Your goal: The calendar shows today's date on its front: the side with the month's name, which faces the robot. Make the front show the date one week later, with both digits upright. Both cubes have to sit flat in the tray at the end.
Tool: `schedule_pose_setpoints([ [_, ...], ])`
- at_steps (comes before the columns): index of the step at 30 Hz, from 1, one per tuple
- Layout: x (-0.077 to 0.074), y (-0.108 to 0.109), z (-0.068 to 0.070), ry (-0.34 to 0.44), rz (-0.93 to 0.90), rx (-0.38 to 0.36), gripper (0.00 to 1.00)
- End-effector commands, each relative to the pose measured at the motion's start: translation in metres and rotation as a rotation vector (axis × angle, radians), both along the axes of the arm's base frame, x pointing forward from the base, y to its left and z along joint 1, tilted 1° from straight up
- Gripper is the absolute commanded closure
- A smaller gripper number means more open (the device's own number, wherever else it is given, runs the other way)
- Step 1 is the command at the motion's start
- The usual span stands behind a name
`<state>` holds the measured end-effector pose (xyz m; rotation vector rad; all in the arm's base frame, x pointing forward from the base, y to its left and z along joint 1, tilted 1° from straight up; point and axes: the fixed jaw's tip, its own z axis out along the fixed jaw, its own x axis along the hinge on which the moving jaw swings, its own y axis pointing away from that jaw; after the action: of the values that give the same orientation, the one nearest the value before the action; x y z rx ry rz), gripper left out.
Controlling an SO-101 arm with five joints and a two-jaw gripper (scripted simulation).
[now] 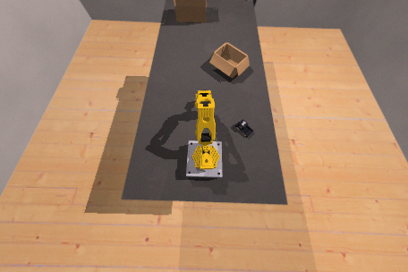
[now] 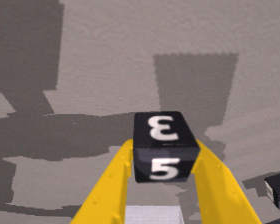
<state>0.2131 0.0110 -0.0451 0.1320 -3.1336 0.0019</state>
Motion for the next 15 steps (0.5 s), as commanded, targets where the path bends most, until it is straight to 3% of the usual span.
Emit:
schedule_pose_setpoints([
  [1,-0.0036,-0.0012,-0.0035,0.018,0.004,0.001,0.96],
  [15,-0.0036,-0.0012,-0.0034,0.018,0.004,0.001,1.00],
])
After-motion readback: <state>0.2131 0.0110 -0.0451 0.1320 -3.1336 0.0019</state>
